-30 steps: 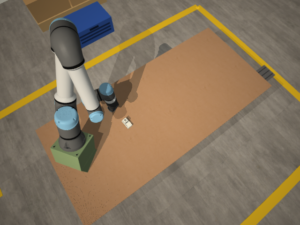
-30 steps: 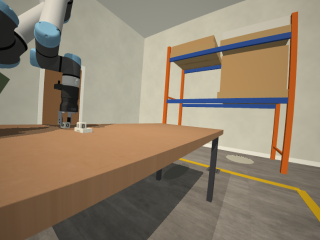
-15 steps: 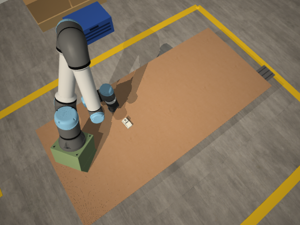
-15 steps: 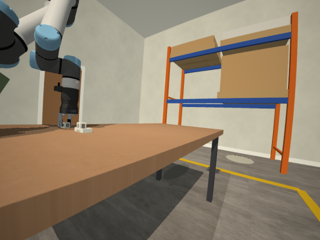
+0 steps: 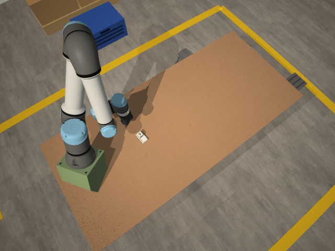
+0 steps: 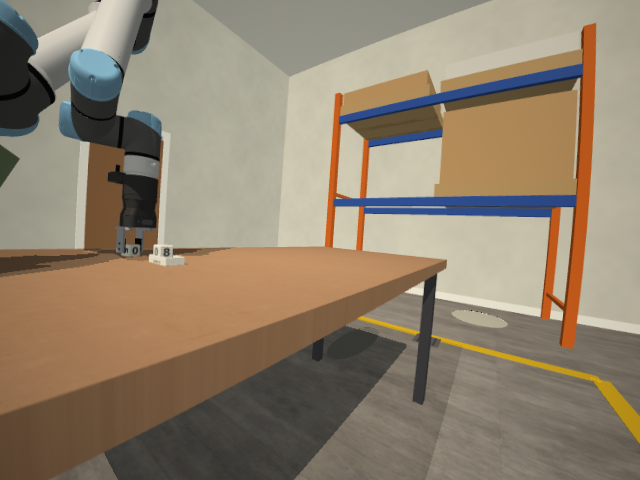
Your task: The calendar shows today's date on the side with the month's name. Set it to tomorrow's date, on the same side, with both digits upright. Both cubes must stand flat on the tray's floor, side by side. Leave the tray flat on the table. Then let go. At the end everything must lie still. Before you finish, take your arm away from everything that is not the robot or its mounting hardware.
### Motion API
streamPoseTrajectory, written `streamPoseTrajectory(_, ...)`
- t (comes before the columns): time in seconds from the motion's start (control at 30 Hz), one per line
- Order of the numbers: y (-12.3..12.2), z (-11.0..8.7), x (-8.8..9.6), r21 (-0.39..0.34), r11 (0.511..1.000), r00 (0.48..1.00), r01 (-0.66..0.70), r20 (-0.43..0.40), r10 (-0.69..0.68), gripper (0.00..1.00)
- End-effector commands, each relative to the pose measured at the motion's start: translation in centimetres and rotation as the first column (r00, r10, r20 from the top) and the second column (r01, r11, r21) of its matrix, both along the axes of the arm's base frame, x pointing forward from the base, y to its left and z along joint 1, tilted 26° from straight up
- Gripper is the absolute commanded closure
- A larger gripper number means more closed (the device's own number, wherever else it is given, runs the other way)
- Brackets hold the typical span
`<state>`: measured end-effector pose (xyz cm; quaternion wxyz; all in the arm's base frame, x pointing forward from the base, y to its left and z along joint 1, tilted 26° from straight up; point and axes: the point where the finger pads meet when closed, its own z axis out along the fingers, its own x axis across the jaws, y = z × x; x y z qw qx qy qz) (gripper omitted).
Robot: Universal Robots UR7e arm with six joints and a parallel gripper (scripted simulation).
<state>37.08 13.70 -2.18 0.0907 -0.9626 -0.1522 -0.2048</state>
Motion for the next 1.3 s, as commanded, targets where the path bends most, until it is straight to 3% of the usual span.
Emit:
streamPoseTrajectory(0.0,0.03,0.07,0.14,-0.001,1.000,1.000,-0.002,0.003,0.002,0.13)
streamPoseTrajectory(0.37,0.03,0.07,0.14,-0.001,1.000,1.000,-0.002,0.003,0.002,0.13)
streamPoseTrajectory(0.4,0.03,0.07,0.14,-0.001,1.000,1.000,-0.002,0.003,0.002,0.43)
streamPoseTrajectory(1.27,0.03,0.07,0.14,-0.001,1.000,1.000,-0.002,0.003,0.002,0.43)
